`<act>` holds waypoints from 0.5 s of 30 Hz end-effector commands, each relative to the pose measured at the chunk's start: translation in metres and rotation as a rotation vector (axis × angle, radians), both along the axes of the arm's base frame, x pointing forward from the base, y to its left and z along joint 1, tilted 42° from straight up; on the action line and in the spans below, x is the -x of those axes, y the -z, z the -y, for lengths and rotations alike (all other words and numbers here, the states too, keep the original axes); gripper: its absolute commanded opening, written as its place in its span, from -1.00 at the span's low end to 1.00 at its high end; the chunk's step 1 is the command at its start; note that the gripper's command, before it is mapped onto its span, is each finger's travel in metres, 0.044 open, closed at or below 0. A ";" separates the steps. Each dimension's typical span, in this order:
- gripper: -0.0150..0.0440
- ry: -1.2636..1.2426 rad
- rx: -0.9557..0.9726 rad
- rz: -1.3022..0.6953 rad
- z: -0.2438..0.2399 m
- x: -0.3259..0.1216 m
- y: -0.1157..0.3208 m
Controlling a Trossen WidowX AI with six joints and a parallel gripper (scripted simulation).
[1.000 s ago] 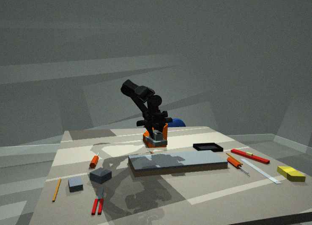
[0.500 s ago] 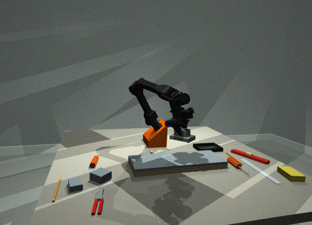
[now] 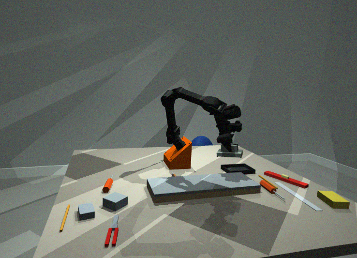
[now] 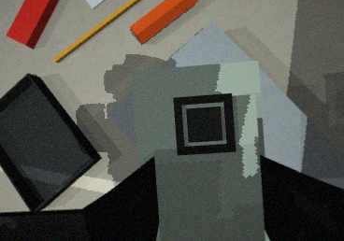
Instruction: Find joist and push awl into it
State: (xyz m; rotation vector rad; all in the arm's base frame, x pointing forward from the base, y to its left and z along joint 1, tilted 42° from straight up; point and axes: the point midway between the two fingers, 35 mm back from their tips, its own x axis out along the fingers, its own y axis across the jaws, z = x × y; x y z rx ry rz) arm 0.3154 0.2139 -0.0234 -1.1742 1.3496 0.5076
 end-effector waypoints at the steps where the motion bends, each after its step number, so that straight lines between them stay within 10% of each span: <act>1: -0.49 -0.097 0.006 -0.066 -0.027 0.026 0.025; 15: -0.49 -0.351 0.080 -0.264 -0.071 0.121 0.101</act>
